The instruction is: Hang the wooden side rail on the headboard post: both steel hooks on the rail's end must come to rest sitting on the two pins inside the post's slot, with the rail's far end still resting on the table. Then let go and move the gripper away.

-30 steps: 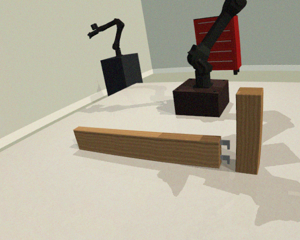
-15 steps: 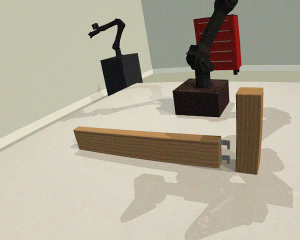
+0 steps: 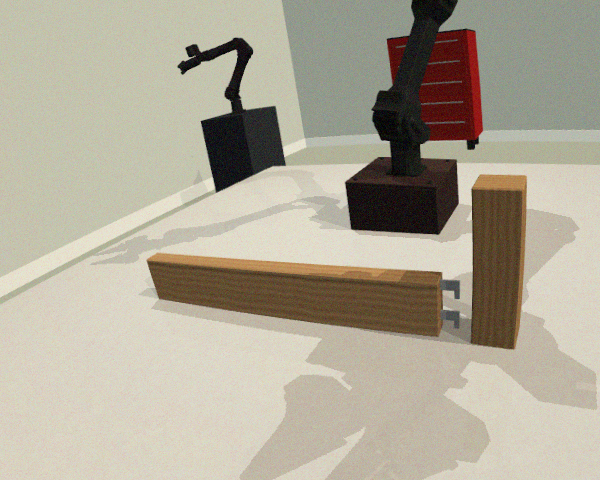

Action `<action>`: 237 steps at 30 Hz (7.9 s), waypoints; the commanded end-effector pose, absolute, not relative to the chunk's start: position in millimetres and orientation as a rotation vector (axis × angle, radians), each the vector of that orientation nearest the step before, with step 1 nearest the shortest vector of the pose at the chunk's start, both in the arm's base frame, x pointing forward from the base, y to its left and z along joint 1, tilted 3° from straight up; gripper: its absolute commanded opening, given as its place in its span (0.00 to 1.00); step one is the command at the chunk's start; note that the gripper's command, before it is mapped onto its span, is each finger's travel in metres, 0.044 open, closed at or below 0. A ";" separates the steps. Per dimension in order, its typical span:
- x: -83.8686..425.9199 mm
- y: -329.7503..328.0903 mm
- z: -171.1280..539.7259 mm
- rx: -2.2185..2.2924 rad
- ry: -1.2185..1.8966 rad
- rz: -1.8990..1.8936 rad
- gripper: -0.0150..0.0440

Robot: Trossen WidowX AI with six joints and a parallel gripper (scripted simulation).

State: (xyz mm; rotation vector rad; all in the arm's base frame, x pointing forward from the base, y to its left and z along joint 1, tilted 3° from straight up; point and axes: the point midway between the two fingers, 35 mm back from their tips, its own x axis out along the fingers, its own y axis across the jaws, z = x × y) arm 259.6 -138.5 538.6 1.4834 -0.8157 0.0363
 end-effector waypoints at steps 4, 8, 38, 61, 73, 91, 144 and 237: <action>304.6 -118.0 486.3 1.695 -0.621 0.018 1.00; 323.9 -102.4 459.3 1.821 -0.512 0.008 1.00; 352.5 83.9 214.9 2.512 0.423 -0.572 1.00; 265.4 154.2 92.9 2.514 0.667 -1.271 1.00; 265.4 154.2 92.9 2.514 0.667 -1.271 1.00; 275.2 148.0 89.1 2.149 0.921 -0.963 1.00; 312.1 108.7 89.0 -0.073 0.636 0.925 1.00; 371.2 60.5 106.0 1.218 1.223 -1.071 1.00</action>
